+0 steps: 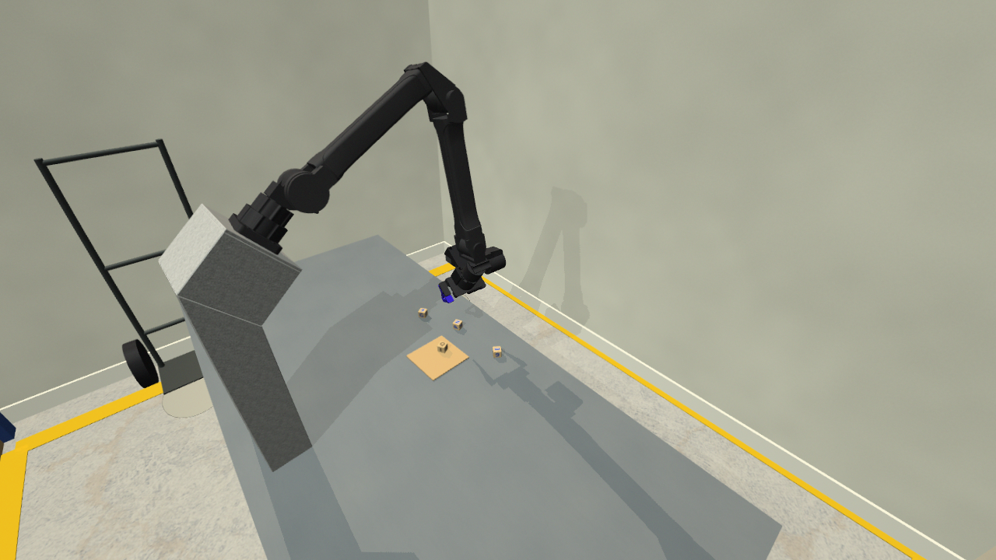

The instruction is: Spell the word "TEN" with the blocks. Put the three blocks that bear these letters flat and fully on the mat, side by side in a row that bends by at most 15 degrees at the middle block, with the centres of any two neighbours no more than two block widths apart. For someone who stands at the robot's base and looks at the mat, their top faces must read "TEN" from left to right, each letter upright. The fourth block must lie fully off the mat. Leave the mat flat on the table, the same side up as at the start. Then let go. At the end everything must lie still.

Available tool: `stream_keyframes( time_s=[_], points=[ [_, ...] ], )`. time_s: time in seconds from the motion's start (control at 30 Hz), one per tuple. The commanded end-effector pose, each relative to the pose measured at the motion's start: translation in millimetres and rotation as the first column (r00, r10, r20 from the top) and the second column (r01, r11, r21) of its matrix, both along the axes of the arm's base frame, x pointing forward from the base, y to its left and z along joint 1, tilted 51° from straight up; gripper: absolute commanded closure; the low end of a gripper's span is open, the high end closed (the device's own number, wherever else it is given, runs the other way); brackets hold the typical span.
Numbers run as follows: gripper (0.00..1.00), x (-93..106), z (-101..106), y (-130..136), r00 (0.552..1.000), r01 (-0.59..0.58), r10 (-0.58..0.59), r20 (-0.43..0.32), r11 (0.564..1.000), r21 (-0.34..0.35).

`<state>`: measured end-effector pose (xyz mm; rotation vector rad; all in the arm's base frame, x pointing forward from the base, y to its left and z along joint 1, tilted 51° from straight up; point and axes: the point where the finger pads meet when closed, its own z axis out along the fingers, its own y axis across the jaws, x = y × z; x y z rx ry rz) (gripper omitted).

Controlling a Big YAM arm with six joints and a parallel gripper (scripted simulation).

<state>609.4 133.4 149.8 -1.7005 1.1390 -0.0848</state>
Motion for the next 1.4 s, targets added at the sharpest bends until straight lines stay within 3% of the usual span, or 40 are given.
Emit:
stream_keyframes(
  time_s=[0.0, 0.03, 0.07, 0.2, 0.3, 0.33, 0.37, 1.37],
  points=[
    [0.00, 3.9, -3, -7, 1.000, -0.028, 0.028, 0.012, 0.999, -0.031],
    [0.00, 0.6, -3, 8, 0.999, -0.052, 0.052, 0.012, 0.998, -0.031],
    [0.00, -5.5, -11, 8, 0.999, -0.053, 0.052, -0.006, 0.998, -0.031],
    [0.00, -4.4, -11, 7, 0.999, -0.050, 0.050, -0.003, 0.998, -0.033],
    [0.00, -1.4, -7, 7, 0.999, -0.050, 0.050, 0.009, 0.998, -0.033],
    [0.00, 1.5, 9, -2, 0.999, -0.033, 0.034, 0.039, 0.999, -0.033],
    [0.00, 2.7, 9, -8, 0.999, -0.023, 0.025, 0.040, 0.999, -0.033],
    [0.00, 1.7, 8, -3, 0.999, -0.030, 0.032, 0.036, 0.999, -0.032]
  ],
)
